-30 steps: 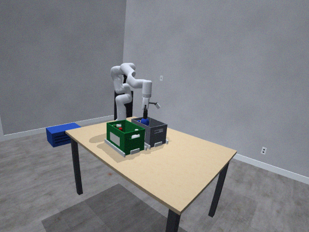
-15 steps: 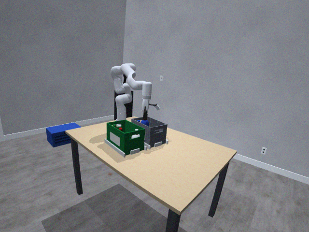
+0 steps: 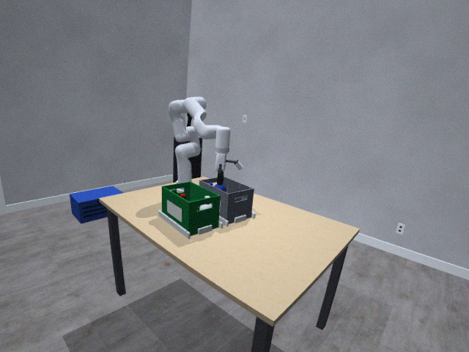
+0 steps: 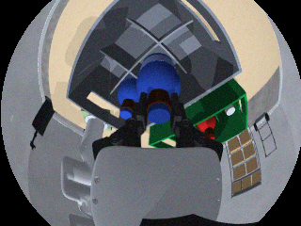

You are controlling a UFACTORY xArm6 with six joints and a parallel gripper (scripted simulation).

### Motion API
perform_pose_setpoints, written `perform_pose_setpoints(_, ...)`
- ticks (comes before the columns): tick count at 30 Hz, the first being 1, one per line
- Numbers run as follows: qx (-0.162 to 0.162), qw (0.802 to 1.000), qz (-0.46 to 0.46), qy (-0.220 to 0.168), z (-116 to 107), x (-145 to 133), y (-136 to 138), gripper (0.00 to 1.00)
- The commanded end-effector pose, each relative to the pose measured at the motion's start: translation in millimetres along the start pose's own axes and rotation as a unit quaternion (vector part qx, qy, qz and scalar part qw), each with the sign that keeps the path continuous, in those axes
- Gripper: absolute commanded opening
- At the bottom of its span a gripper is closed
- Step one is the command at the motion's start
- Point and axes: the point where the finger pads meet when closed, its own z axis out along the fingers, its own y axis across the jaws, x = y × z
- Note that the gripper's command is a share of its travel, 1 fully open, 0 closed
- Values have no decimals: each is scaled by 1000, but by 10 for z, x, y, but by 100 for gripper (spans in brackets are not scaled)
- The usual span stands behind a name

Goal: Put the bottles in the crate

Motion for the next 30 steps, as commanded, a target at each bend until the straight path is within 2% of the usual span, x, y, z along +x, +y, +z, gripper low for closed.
perform_pose_setpoints(1,-2,1000,0,2,13,11,12,0)
perform_pose_setpoints(30,-2,1000,0,2,228,12,12,0)
